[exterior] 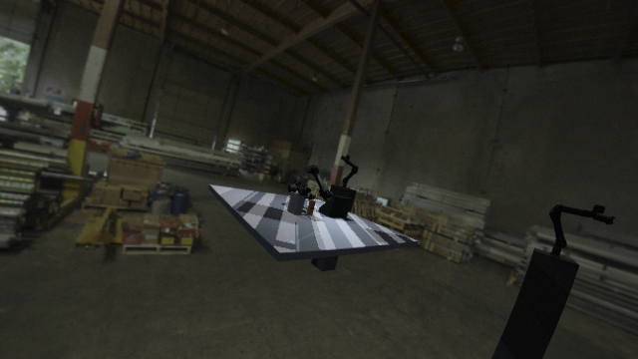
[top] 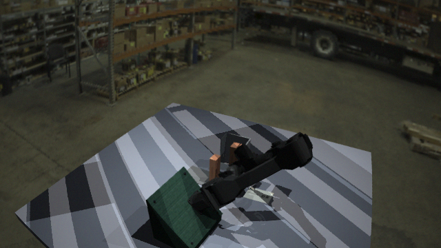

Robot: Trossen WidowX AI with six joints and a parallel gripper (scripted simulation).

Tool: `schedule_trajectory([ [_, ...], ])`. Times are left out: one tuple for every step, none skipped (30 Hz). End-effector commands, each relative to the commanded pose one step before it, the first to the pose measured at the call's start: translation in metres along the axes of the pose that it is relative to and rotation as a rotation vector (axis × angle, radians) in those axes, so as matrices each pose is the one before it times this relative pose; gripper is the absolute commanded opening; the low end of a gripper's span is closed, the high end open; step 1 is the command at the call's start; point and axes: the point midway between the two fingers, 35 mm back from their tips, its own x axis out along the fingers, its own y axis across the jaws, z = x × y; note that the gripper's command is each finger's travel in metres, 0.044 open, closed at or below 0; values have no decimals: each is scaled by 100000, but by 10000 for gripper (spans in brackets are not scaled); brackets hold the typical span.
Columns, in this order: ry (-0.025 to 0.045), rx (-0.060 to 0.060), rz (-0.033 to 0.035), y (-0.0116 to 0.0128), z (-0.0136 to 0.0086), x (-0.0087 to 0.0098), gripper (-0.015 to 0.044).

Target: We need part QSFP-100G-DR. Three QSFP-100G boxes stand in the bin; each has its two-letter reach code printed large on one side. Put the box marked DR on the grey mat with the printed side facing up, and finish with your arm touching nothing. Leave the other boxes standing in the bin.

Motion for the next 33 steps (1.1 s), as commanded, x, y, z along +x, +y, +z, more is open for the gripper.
schedule_trajectory([
  [35, -41, -45, -32, 122, -343, 440],
  [10, -12, -2, -8, 49, -150, 440],
  [10, -12, -2, -7, 49, -150, 440],
  [10, -12, -2, -6, 50, -151, 440],
  [10, -12, -2, -5, 50, -151, 440],
  [10, -12, -2, -3, 50, -151, 440],
  [10, -12, -2, -2, 50, -152, 440],
  [10, -12, -2, -1, 50, -152, 440],
  [10, -12, -1, 0, 50, -152, 440],
  [10, -12, -1, 1, 50, -153, 440],
  [10, -12, -1, 2, 51, -153, 440],
  [10, -12, -1, 3, 51, -153, 440],
  [10, -12, -1, 4, 51, -153, 440],
  [10, -12, -1, 6, 51, -154, 440],
  [10, -12, -1, 7, 51, -154, 440],
  [10, -12, -1, 8, 51, -154, 440],
  [10, -12, -1, 9, 51, -154, 440],
  [10, -12, -1, 10, 51, -154, 440],
  [10, -12, -1, 11, 52, -155, 440],
  [10, -12, -1, 12, 52, -155, 440],
  [10, -12, 0, 14, 52, -155, 440],
  [10, -12, 0, 15, 52, -155, 440],
  [10, -12, 0, 16, 52, -155, 440],
  [10, -12, 0, 17, 52, -155, 440],
  [10, -12, 0, 18, 52, -156, 440],
  [10, -12, 0, 19, 52, -156, 440],
  [10, -12, 0, 21, 52, -156, 440],
  [10, -12, 0, 22, 52, -156, 440],
  [10, -12, 0, 23, 52, -156, 440],
  [10, -12, 0, 24, 53, -156, 440],
  [10, -12, 0, 25, 53, -156, 440],
  [10, -12, 1, 27, 53, -156, 440],
  [8, -10, 1, 23, 44, -130, 440],
])
